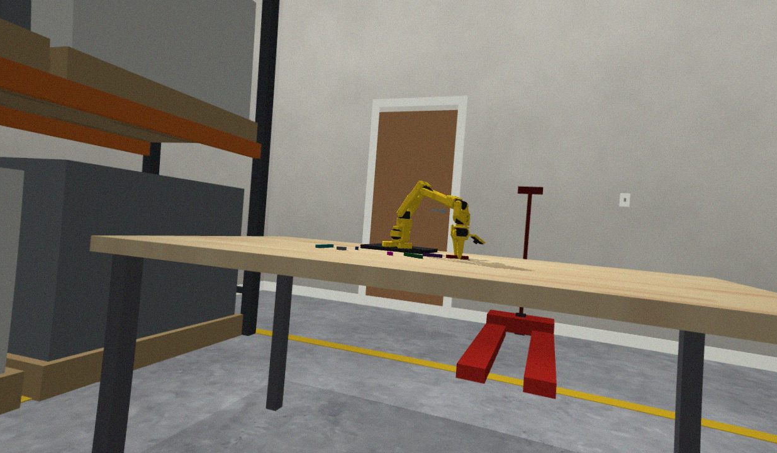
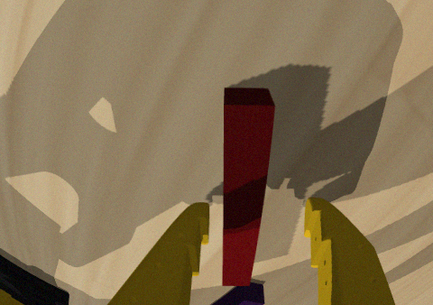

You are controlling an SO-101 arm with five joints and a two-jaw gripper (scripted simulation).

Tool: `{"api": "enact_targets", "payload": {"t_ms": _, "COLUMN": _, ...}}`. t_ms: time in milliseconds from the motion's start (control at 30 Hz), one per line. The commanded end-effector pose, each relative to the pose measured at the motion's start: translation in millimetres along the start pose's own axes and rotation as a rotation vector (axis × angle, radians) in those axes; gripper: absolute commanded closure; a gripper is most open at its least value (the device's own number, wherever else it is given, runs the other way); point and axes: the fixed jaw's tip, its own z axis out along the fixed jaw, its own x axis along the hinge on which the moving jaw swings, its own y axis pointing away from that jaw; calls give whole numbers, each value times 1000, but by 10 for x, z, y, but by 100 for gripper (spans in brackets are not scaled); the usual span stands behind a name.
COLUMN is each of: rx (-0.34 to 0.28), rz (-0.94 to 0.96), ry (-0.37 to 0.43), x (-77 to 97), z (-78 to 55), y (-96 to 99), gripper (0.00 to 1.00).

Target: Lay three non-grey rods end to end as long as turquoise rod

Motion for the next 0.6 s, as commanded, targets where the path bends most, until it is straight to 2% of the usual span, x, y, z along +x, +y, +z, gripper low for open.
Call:
{"api": "enact_targets", "payload": {"t_ms": 0, "rx": -25, "rz": 0, "ry": 20, "x": 19, "z": 68, "y": 52, "gripper": 84}}
{"api": "enact_targets", "payload": {"t_ms": 567, "rx": -25, "rz": 0, "ry": 20, "x": 19, "z": 68, "y": 52, "gripper": 95}}
